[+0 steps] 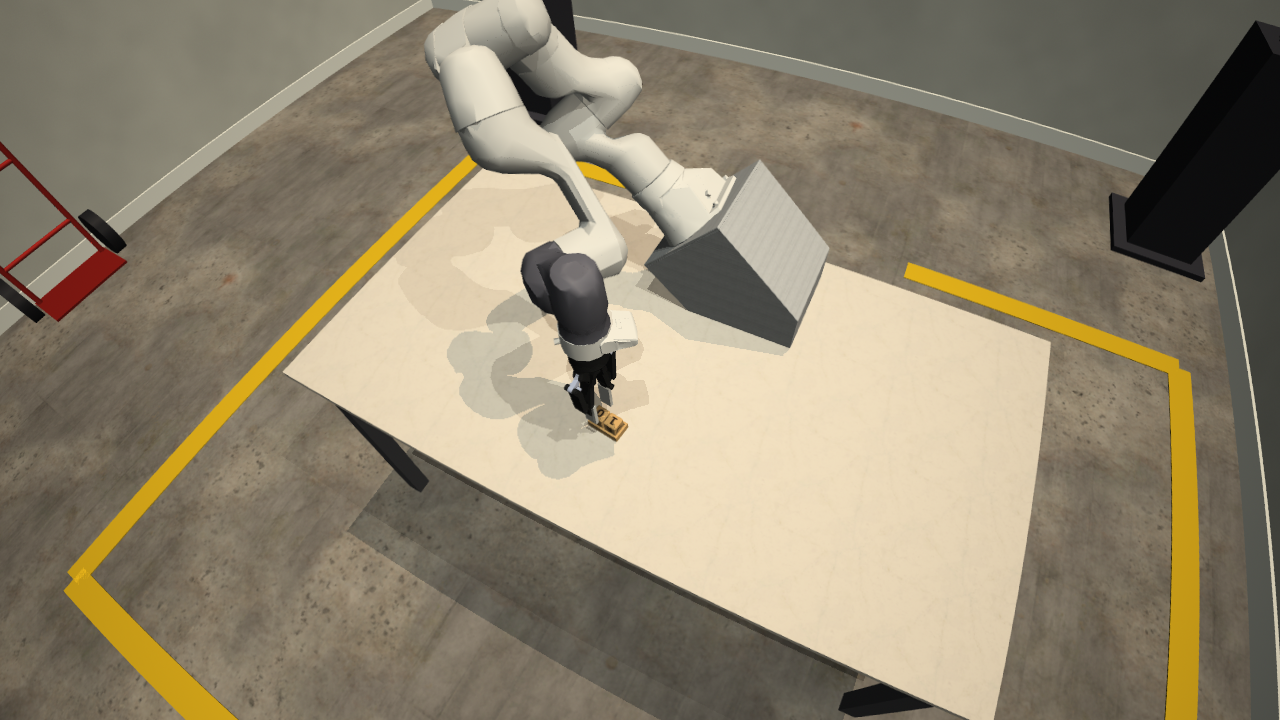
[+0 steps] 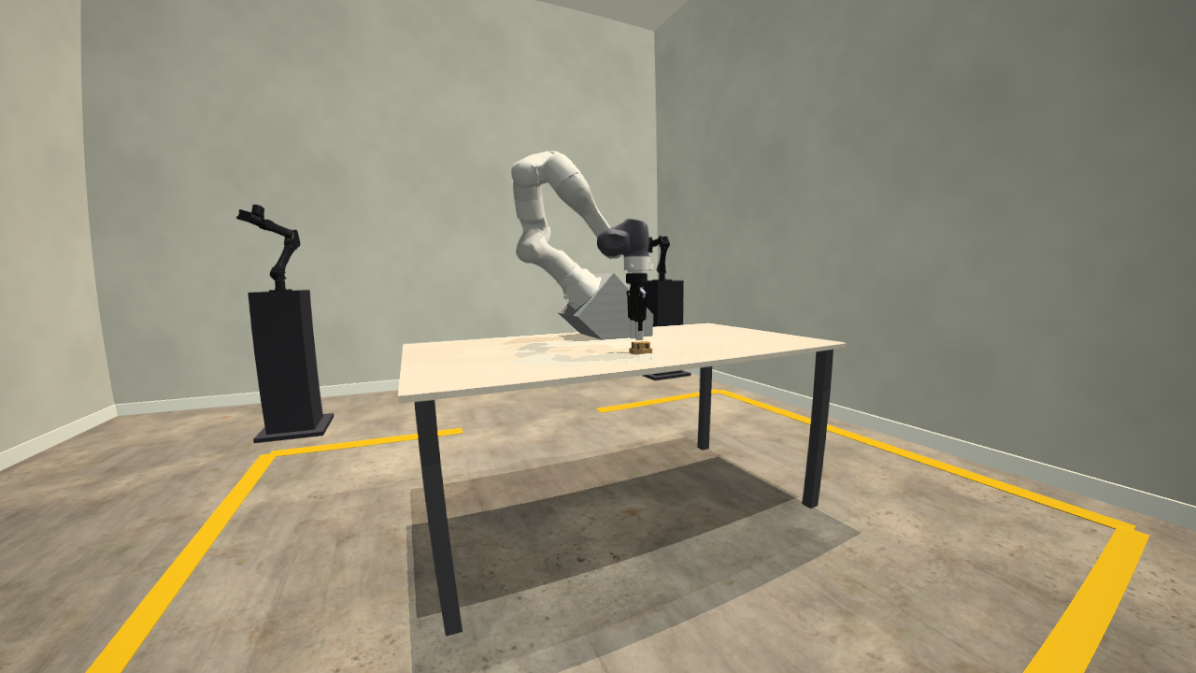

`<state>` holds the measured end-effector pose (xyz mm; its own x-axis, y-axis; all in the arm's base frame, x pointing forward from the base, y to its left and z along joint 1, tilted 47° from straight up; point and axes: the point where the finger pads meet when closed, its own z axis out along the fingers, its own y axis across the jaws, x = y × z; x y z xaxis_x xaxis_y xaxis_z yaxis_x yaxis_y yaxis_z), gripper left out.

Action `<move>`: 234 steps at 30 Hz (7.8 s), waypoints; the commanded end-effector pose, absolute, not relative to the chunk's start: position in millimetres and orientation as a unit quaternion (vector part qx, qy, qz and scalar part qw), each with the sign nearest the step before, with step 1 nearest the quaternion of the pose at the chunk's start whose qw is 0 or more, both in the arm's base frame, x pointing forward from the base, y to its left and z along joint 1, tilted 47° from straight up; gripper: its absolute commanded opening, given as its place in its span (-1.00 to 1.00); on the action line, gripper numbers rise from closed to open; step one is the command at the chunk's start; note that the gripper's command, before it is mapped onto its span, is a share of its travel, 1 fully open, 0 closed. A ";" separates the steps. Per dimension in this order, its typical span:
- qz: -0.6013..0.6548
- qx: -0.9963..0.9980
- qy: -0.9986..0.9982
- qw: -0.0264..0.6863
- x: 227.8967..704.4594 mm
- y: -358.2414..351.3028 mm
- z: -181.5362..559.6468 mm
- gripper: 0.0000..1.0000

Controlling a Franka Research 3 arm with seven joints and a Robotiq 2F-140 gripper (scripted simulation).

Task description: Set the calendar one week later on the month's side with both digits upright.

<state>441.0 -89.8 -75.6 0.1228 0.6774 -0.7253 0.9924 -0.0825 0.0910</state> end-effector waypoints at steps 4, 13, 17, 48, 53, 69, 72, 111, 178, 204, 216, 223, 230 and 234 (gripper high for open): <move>-0.262 0.689 0.606 0.299 441.9 -90.1 -75.9 -0.44; -0.262 0.689 0.606 0.299 441.9 -90.1 -75.9 -0.44; -0.262 0.689 0.606 0.299 441.9 -90.1 -75.9 -0.44; -0.262 0.689 0.606 0.299 441.1 -90.1 -75.8 -0.44; -0.262 0.689 0.606 0.299 441.1 -90.1 -75.8 -0.44; -0.262 0.689 0.606 0.299 441.1 -90.1 -75.8 -0.44; -0.262 0.689 0.606 0.299 441.1 -90.1 -75.8 -0.44; -0.262 0.689 0.606 0.299 440.3 -90.2 -75.7 -0.44; -0.262 0.689 0.606 0.299 440.4 -110.9 -95.1 -0.44; -0.262 0.689 0.606 0.299 440.4 -110.9 -95.1 -0.68; -0.262 0.689 0.606 0.299 440.4 -110.9 -95.1 -0.68; -0.262 0.689 0.606 0.299 440.4 -110.9 -95.1 -0.68; -0.262 0.689 0.606 0.299 440.4 -110.6 -94.8 -0.68; -0.262 0.689 0.606 0.299 440.4 -108.6 -93.0 -0.68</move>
